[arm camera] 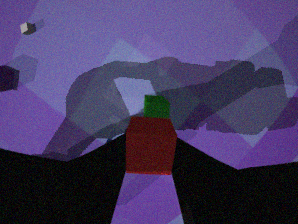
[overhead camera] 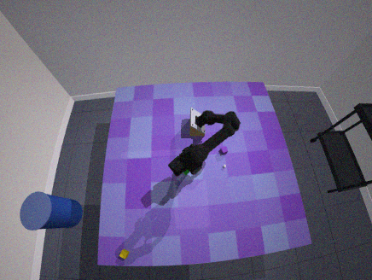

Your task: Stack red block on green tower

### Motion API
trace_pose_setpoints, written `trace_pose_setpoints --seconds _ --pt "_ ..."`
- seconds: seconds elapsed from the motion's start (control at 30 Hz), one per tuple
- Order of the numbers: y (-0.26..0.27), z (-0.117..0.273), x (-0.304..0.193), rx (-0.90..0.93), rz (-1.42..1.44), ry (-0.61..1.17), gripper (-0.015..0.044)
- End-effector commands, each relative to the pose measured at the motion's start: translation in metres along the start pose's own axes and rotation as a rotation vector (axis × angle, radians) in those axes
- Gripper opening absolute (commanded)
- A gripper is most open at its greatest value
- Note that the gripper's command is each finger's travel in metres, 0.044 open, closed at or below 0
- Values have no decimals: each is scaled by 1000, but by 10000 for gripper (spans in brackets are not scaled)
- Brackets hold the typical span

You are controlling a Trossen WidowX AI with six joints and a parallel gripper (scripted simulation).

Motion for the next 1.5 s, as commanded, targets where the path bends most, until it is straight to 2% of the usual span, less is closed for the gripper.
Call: trace_pose_setpoints --seconds 0.0,0.63,1.47 --pt "-9 -2 -3 1 5 4 0" --pt "-9 -61 -3 3 6 2 0" --pt "-9 -63 -3 3 6 2 0"
Point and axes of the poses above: the point midway between the two fingers, 35 mm back from their tips, its own z axis back along the fingers, its own y axis across the jaws, x = y × z, the point moved 8 cm from there along z, back along the fingers
